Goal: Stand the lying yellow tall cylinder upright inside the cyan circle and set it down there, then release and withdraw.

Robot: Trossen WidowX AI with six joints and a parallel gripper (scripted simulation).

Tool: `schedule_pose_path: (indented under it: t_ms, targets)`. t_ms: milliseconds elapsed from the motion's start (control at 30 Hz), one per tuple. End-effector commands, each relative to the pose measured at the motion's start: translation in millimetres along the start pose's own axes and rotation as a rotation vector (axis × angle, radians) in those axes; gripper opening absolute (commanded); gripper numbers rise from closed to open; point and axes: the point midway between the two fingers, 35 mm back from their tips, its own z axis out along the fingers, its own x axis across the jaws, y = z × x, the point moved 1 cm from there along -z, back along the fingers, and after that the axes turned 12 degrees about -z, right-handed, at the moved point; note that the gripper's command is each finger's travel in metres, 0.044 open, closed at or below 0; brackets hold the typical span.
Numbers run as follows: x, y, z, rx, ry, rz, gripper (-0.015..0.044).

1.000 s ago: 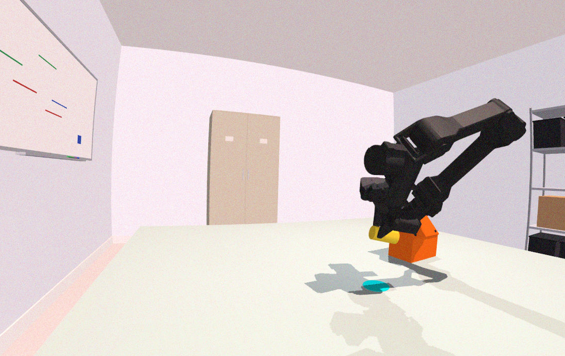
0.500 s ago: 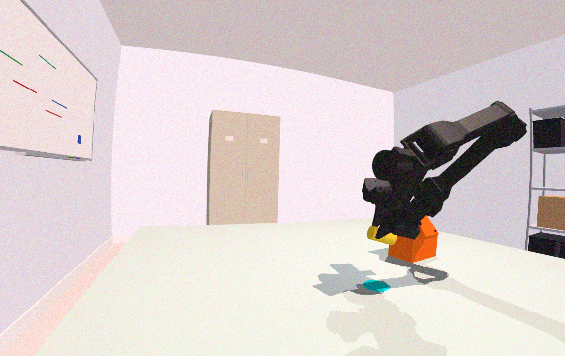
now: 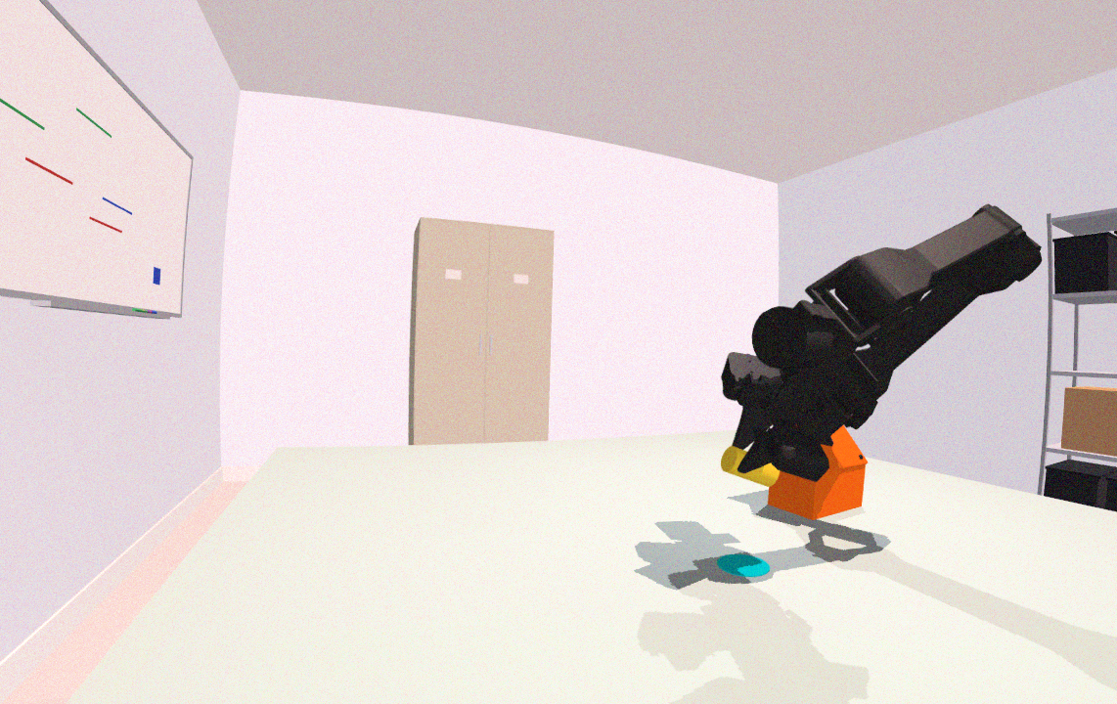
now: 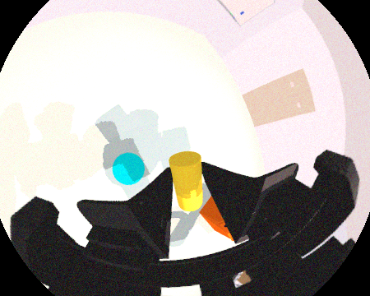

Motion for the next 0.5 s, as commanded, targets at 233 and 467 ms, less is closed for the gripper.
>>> schedule_pose_path:
  t_ms: [233,467]
  targets:
    - [-0.1,-0.2,0.6,-0.059,-0.041,0.004,0.0105]
    - [0.0,-0.2,1.3,-0.096,-0.066,0.008,0.0105]
